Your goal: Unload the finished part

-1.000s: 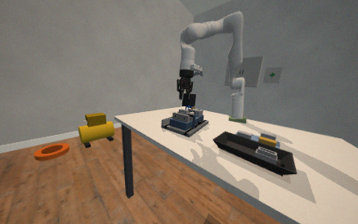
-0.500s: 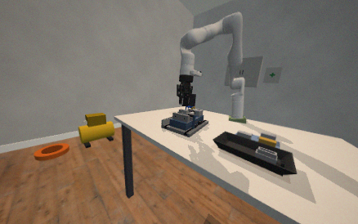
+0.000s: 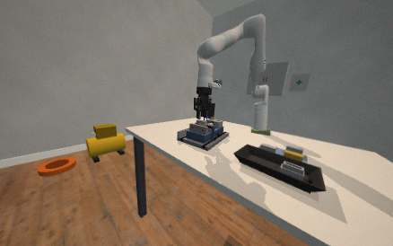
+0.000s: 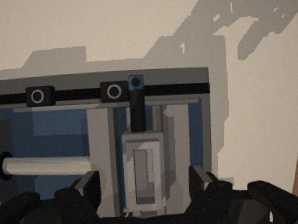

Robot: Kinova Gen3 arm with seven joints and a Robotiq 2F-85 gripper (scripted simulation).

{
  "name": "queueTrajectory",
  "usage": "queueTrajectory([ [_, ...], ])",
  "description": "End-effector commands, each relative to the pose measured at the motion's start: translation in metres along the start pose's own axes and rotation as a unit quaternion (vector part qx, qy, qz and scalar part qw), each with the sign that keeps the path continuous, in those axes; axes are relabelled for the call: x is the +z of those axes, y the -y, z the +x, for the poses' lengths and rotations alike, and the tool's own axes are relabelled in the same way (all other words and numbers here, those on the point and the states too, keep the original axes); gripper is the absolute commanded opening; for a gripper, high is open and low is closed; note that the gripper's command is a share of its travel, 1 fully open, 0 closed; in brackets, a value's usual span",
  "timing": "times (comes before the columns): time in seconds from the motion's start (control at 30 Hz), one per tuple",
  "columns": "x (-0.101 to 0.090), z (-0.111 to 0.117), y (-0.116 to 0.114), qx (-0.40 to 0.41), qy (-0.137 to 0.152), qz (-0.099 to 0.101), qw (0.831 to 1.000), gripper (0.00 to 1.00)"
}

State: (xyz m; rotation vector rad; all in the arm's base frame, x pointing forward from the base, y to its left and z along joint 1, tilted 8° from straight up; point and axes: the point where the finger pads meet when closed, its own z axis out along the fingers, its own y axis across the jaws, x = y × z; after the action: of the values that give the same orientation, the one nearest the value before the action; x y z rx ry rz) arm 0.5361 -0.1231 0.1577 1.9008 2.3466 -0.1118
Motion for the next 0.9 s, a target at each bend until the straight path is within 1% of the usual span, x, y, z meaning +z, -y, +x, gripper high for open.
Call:
queueTrajectory([
  [0.0, 0.0016, -0.0004, 0.0002, 0.000, 0.000, 0.000, 1.000, 0.67],
  [0.87, 0.0040, -0.0003, 0.0003, 0.000, 0.000, 0.000, 1.000, 0.67],
])
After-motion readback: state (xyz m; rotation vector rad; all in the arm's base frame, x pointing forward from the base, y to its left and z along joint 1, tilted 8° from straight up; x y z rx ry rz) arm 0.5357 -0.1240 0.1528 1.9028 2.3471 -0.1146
